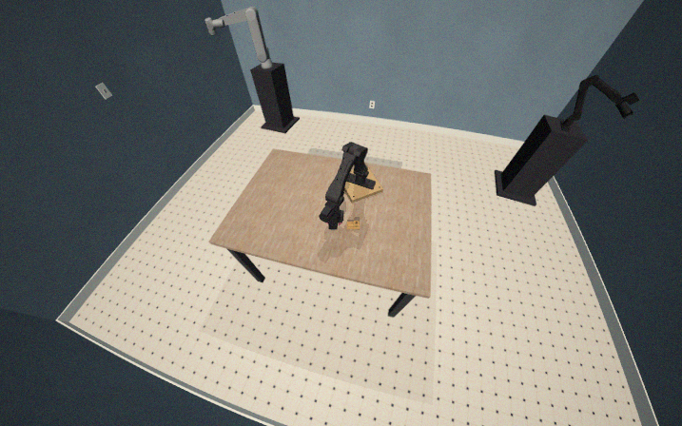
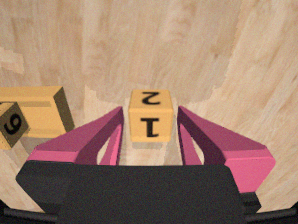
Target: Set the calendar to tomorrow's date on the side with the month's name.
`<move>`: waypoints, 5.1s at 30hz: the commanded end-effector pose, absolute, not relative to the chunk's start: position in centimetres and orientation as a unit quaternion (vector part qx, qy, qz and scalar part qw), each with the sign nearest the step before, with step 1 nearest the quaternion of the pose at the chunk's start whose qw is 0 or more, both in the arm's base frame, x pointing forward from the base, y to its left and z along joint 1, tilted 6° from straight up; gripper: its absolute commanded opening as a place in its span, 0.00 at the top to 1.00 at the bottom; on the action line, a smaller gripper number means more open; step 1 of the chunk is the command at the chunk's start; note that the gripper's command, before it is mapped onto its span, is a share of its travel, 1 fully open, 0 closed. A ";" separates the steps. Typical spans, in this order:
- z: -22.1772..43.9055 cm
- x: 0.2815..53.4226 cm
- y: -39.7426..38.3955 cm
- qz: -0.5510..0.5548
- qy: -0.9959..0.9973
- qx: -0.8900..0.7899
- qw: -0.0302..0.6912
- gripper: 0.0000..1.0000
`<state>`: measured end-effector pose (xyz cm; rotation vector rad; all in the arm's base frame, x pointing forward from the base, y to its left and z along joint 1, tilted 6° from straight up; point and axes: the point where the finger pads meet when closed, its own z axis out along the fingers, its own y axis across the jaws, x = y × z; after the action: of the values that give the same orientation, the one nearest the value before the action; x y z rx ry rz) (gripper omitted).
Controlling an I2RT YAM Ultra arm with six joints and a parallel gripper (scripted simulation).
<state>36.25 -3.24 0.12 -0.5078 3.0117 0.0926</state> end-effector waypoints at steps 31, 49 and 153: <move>10.4 36.0 -4.3 0.026 0.984 -0.164 0.060 0.55; 10.4 36.1 -4.3 0.025 0.984 -0.163 0.064 0.00; 7.4 35.4 -3.4 -0.002 0.581 -0.813 0.050 0.55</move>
<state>35.84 -3.77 7.87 -2.4631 1.7787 -0.0288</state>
